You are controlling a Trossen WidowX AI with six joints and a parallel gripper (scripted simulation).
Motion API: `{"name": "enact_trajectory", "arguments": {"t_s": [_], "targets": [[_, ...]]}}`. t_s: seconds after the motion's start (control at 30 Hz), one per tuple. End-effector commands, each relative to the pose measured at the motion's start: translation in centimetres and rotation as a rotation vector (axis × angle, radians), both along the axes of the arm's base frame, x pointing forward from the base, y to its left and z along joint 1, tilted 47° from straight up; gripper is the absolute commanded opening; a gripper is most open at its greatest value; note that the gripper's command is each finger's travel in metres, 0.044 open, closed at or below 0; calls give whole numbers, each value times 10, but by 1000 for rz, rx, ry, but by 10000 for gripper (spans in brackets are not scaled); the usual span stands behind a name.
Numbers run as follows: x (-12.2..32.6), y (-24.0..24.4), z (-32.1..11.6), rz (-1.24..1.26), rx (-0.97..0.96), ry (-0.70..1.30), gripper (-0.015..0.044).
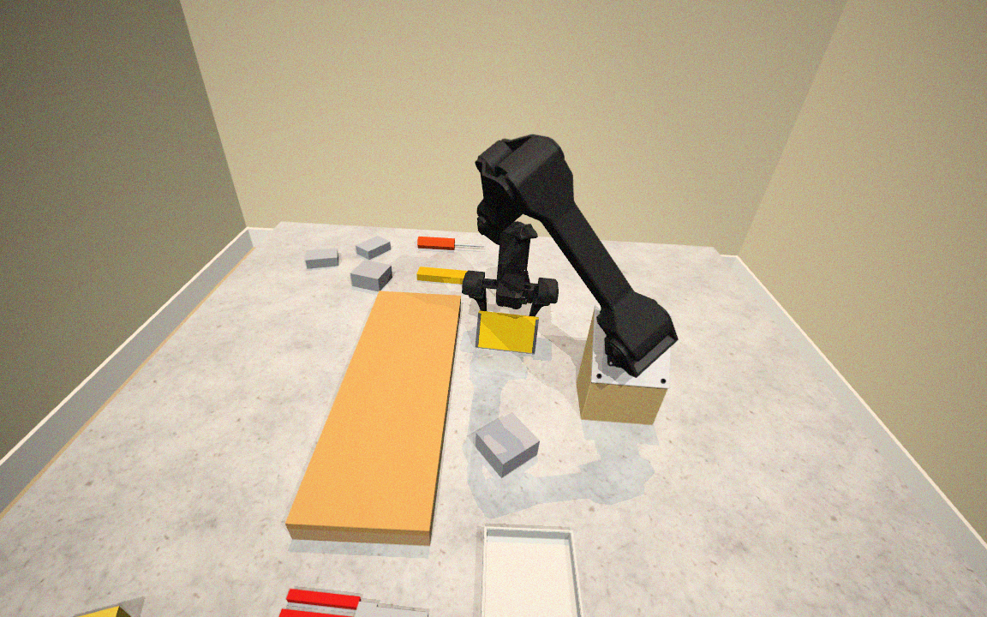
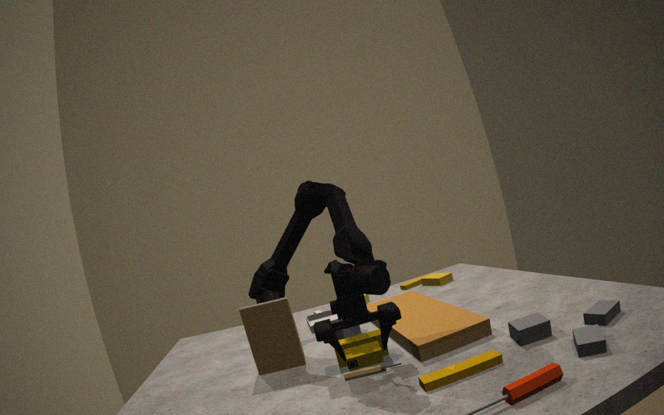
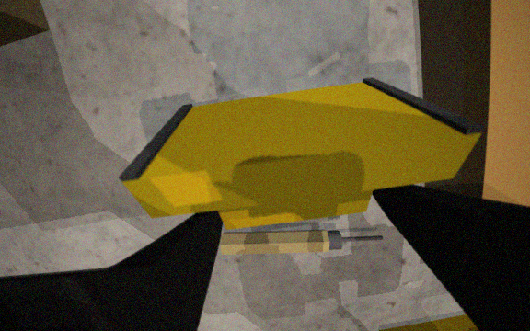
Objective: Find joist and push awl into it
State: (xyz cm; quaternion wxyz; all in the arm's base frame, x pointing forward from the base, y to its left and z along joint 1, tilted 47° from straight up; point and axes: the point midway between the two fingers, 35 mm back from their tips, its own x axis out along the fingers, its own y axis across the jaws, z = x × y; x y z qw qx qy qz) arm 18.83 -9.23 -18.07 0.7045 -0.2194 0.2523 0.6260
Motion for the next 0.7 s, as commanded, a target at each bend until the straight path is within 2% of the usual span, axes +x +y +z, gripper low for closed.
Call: {"name": "enact_trajectory", "arguments": {"t_s": [0.0,0.5,0.67], "targets": [[-2,6,-4,-6,11,8,440],[-2,6,-4,-6,11,8,340],[-2,2,0,-6,11,8,209]]}}
